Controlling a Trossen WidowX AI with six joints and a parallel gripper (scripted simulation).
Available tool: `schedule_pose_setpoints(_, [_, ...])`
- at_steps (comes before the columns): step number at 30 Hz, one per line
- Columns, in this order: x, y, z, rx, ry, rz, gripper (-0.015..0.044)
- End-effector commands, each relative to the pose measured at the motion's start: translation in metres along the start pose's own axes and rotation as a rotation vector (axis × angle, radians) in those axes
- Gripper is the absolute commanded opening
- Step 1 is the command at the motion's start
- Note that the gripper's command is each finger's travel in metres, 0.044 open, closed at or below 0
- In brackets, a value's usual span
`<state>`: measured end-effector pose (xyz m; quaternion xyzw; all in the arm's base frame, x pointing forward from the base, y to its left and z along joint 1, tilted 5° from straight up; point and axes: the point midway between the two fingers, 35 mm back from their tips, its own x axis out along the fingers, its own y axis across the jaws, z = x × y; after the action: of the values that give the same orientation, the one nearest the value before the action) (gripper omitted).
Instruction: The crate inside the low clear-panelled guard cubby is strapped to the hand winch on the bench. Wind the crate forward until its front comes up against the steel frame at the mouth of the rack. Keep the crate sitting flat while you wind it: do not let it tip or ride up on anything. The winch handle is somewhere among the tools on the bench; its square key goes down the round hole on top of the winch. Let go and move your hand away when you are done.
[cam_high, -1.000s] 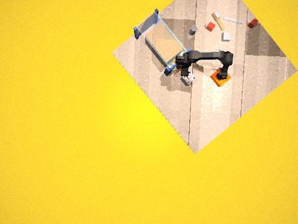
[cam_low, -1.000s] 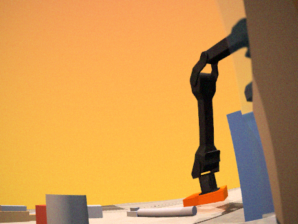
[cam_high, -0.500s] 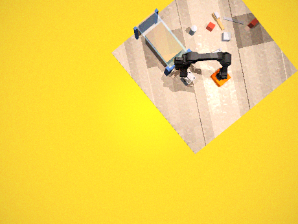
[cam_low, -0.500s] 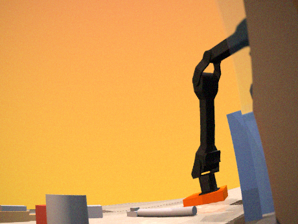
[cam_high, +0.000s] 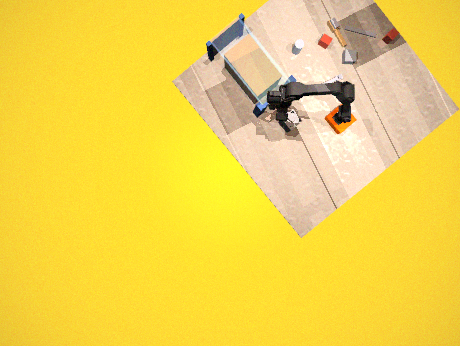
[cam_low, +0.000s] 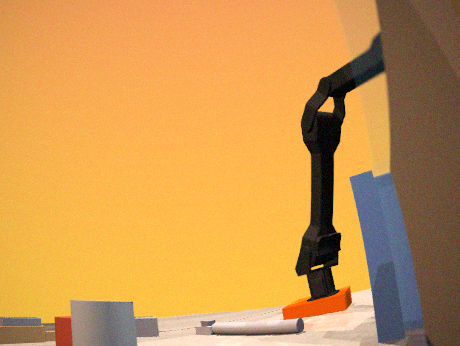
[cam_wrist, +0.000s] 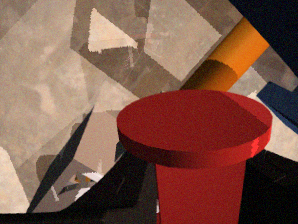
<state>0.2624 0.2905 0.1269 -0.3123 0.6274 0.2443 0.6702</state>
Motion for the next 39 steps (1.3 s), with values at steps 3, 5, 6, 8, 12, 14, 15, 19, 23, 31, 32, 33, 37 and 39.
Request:
schedule_pose_setpoints(3, [0.0,0.025,0.009,-0.024,-0.018,0.031,0.0])
schedule_pose_setpoints(5, [0.0,0.026,0.009,-0.024,-0.018,0.031,0.0])
schedule_pose_setpoints(6, [0.0,0.027,0.01,-0.024,-0.018,0.032,0.0])
schedule_pose_setpoints(8, [-0.001,0.029,0.01,-0.024,-0.018,0.032,0.0])
schedule_pose_setpoints(12, [-0.001,0.033,0.011,-0.024,-0.018,0.032,0.0])
schedule_pose_setpoints(14, [-0.001,0.035,0.012,-0.024,-0.018,0.032,0.0])
schedule_pose_setpoints(15, [-0.001,0.037,0.012,-0.024,-0.018,0.032,0.0])
schedule_pose_setpoints(19, [-0.001,0.041,0.013,-0.024,-0.018,0.033,0.0])
schedule_pose_setpoints(23, [-0.001,0.045,0.013,-0.024,-0.018,0.033,0.0])
schedule_pose_setpoints(31, [-0.002,0.053,0.014,-0.024,-0.018,0.034,0.0])
schedule_pose_setpoints(32, [-0.002,0.053,0.014,-0.024,-0.018,0.034,0.0])
schedule_pose_setpoints(33, [-0.002,0.055,0.014,-0.024,-0.018,0.034,0.0])
schedule_pose_setpoints(37, [-0.002,0.059,0.014,-0.024,-0.018,0.034,0.0])
schedule_pose_setpoints(39, [-0.002,0.062,0.013,-0.024,-0.018,0.035,0.0])
